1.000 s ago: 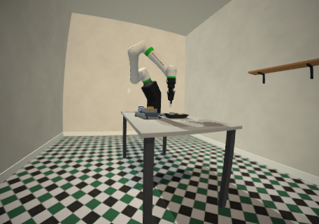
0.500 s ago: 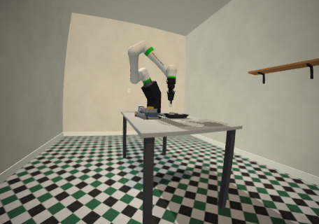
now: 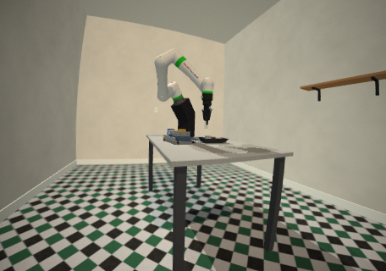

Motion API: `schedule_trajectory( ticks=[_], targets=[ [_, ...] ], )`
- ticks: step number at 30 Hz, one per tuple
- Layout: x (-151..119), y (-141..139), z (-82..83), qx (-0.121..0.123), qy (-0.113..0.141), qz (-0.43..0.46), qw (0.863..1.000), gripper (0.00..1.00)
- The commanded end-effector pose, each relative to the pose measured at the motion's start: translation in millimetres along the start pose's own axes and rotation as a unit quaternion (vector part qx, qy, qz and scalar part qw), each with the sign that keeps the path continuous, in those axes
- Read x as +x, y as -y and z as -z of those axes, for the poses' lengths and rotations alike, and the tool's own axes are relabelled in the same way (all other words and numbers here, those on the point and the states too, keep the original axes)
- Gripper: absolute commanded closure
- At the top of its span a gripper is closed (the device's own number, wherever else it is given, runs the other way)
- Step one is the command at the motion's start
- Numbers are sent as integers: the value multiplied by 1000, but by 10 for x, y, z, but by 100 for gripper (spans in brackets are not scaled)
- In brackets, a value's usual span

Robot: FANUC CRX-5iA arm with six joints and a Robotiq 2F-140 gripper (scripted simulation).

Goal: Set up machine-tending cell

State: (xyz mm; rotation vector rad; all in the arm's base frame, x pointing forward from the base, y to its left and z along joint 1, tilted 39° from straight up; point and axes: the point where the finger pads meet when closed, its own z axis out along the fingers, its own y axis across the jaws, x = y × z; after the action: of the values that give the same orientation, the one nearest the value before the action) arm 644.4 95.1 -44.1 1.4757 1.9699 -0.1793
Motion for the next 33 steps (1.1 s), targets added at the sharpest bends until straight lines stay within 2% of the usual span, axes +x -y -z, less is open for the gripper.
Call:
schedule_trajectory(
  ticks=[1,15,26,33],
  targets=[
    [2,-2,24,0,0,0,1000,100],
    [2,-2,375,0,0,0,1000,100],
    [2,-2,532,0,0,0,1000,100],
    [2,-2,559,0,0,0,1000,100]
  ],
)
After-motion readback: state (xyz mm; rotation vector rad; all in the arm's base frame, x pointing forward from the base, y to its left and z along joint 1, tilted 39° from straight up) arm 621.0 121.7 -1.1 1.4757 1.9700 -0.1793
